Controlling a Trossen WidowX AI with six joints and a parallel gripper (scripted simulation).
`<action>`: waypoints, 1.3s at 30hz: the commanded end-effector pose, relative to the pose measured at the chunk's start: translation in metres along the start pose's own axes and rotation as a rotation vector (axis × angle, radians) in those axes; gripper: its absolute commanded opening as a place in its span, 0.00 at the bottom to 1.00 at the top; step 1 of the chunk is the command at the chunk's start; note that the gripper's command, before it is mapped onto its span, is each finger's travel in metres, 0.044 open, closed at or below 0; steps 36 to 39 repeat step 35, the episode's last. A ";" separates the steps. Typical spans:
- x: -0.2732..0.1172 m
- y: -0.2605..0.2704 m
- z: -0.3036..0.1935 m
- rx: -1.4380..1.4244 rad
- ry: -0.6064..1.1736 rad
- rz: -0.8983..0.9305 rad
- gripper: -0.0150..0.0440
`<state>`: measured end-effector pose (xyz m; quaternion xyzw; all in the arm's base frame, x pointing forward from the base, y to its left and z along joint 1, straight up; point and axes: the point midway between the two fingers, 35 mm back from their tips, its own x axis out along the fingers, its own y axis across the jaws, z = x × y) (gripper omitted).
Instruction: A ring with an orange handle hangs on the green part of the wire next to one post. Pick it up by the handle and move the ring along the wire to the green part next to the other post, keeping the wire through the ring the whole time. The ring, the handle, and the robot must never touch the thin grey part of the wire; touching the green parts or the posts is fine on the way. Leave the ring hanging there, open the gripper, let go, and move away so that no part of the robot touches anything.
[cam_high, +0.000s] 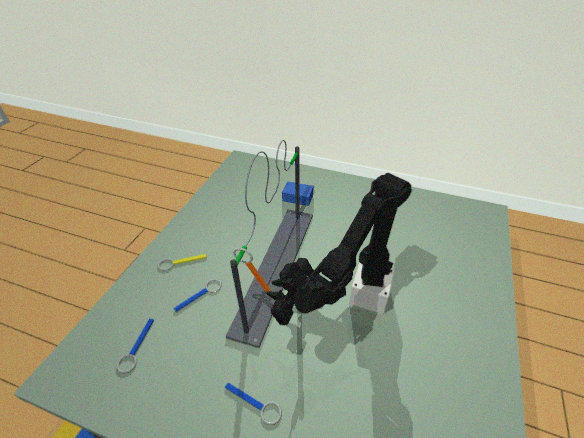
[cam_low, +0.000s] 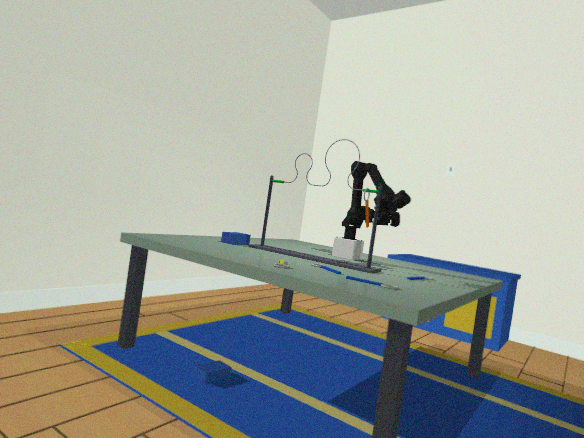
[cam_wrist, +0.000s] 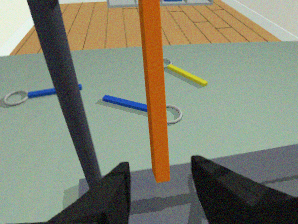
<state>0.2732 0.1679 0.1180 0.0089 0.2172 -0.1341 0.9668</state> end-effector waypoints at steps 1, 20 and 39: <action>0.000 0.000 0.001 0.005 -0.003 -0.003 0.53; -0.047 -0.001 0.001 -0.001 -0.004 0.002 1.00; -0.047 -0.001 0.001 -0.001 -0.004 0.002 1.00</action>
